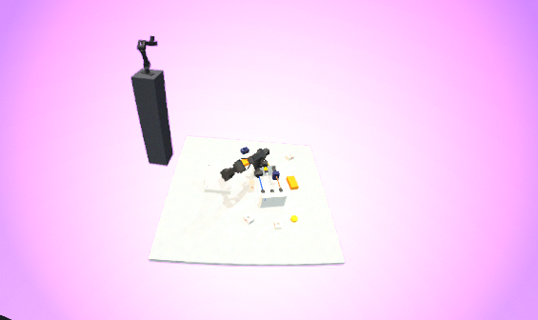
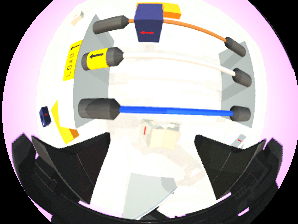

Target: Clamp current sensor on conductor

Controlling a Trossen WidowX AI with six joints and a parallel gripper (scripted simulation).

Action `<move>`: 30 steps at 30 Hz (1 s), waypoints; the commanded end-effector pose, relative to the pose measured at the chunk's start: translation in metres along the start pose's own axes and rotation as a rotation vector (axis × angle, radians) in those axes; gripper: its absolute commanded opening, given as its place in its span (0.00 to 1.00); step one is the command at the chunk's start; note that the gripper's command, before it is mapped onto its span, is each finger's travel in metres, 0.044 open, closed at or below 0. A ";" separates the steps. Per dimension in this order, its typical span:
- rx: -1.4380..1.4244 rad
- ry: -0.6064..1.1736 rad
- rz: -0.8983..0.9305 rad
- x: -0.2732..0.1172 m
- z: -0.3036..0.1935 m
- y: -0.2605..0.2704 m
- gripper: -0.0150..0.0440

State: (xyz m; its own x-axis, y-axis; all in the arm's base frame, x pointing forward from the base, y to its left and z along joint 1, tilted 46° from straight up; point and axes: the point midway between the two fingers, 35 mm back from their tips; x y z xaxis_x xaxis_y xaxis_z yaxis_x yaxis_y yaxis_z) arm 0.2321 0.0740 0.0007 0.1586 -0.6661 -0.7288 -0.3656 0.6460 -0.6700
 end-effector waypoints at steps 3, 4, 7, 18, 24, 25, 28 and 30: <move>0.108 0.105 -0.021 0.015 -0.037 -0.024 1.00; 0.108 0.105 -0.021 0.015 -0.037 -0.024 1.00; 0.108 0.105 -0.020 0.017 -0.037 -0.024 1.00; 0.108 0.104 -0.019 0.034 -0.037 -0.024 1.00; 0.108 0.104 -0.019 0.044 -0.038 -0.024 1.00; 0.108 0.104 -0.019 0.046 -0.038 -0.024 1.00; 0.108 0.104 -0.019 0.051 -0.039 -0.024 1.00; 0.108 0.104 -0.019 0.054 -0.039 -0.025 1.00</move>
State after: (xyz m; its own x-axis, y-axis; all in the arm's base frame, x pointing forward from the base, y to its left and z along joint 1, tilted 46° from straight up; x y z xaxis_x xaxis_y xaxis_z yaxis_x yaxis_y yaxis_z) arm 0.2137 0.0110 -0.0141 0.0661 -0.7063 -0.7048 -0.2554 0.6709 -0.6962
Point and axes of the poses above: the point midway between the two fingers, 35 mm back from their tips, its own x axis out along the fingers, its own y axis across the jaws, z = x × y, and after that the axes turned 9 degrees about -x, right-handed
